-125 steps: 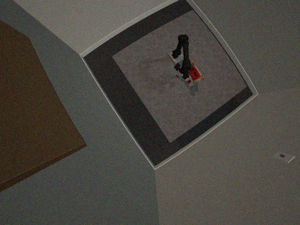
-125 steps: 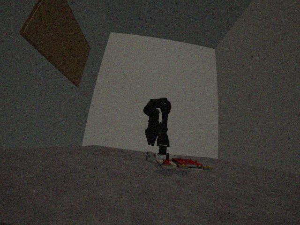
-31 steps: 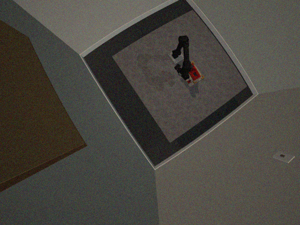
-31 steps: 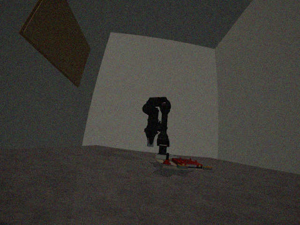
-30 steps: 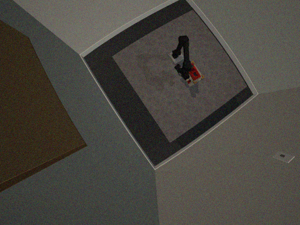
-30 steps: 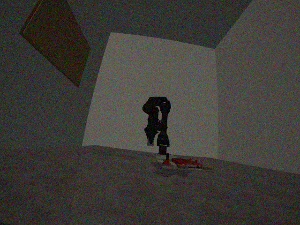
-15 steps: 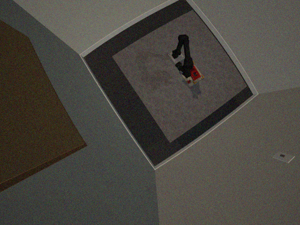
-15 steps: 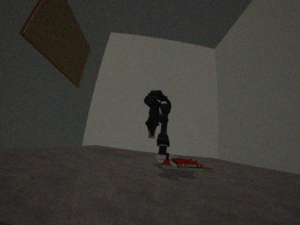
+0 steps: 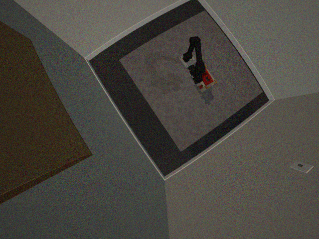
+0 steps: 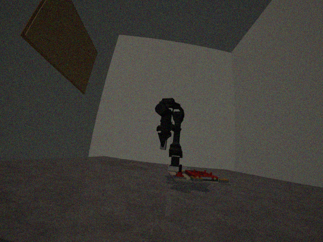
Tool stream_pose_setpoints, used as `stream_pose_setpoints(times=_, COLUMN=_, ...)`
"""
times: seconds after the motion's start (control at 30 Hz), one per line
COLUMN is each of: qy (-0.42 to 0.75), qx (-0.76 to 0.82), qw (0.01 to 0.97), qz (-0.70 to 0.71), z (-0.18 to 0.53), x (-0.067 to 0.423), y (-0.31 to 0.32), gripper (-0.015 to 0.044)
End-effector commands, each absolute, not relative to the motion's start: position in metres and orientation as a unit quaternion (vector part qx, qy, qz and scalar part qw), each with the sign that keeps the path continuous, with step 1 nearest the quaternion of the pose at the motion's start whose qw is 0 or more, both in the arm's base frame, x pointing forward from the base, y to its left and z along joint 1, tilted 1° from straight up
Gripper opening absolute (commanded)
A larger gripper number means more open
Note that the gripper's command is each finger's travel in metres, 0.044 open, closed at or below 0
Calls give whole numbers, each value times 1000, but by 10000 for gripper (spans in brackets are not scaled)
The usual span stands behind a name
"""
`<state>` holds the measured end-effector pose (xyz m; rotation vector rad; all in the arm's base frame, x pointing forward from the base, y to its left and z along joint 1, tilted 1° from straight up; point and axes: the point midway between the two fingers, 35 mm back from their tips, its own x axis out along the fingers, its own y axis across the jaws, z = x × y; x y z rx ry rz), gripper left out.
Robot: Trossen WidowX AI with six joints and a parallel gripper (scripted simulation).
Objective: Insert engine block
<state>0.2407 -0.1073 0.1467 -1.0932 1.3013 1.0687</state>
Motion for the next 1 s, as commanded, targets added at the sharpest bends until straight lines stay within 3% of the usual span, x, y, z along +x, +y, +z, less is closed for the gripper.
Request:
stream_pose_setpoints(times=0.0, qy=573, qx=-426, qw=567, qz=412, z=146, x=241, y=-107, gripper=0)
stream_pose_setpoints(times=0.97, qy=700, qx=-101, qw=701, qz=86, z=141, x=241, y=-108, gripper=0)
